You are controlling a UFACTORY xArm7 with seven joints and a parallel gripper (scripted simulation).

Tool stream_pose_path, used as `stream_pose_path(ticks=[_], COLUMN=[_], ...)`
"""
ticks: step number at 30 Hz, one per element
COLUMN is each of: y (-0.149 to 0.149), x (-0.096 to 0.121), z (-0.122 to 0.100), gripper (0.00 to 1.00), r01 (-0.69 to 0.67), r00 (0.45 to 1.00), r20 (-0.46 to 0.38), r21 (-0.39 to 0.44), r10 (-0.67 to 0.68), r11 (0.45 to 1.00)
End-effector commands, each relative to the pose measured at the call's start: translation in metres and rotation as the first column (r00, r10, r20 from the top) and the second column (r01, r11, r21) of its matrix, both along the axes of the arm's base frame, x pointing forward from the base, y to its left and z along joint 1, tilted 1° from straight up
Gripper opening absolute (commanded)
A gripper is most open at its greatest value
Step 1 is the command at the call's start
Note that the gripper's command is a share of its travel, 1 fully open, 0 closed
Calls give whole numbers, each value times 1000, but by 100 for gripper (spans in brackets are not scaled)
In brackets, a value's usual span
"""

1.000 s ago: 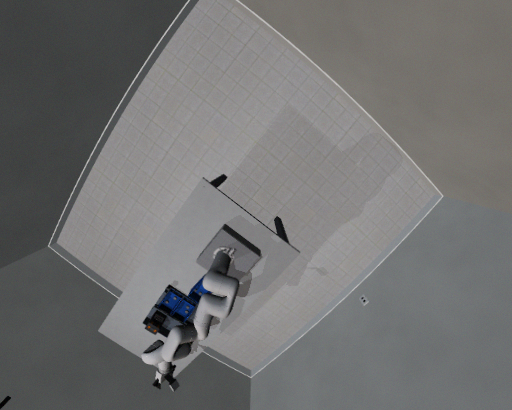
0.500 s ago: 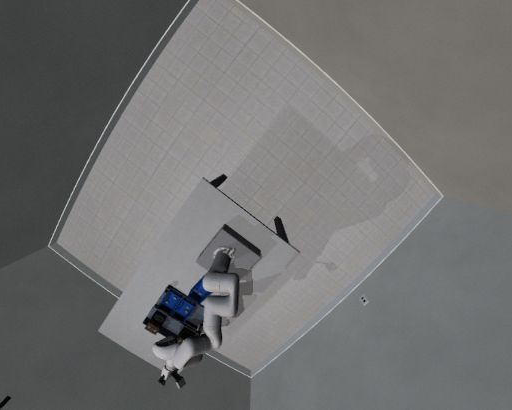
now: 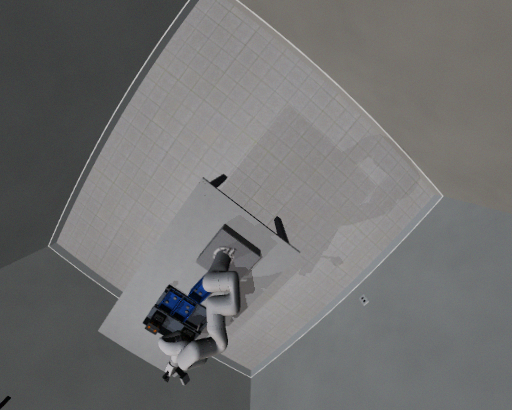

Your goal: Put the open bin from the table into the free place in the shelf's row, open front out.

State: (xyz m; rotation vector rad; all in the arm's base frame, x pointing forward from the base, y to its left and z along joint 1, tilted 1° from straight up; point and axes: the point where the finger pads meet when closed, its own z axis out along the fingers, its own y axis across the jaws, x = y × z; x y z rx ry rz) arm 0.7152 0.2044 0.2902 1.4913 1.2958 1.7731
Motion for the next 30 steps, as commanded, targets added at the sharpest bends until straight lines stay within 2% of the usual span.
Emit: stream_pose_path(ticks=[1,9,14,26,30], y=[-2,-2,-6,-6,-8], x=[-12,-12,-62,-62,-101], z=[4,4,3,3,2], gripper=[100,100,100,100,100], r01=[6,6,7,7,7], r00=[1000,1000,1000,1000,1000], r20=[7,7,6,6,6], r21=[-1,-1,-1,-1,0], r10=[-6,-6,-7,-7,-7], r11=[1000,1000,1000,1000,1000])
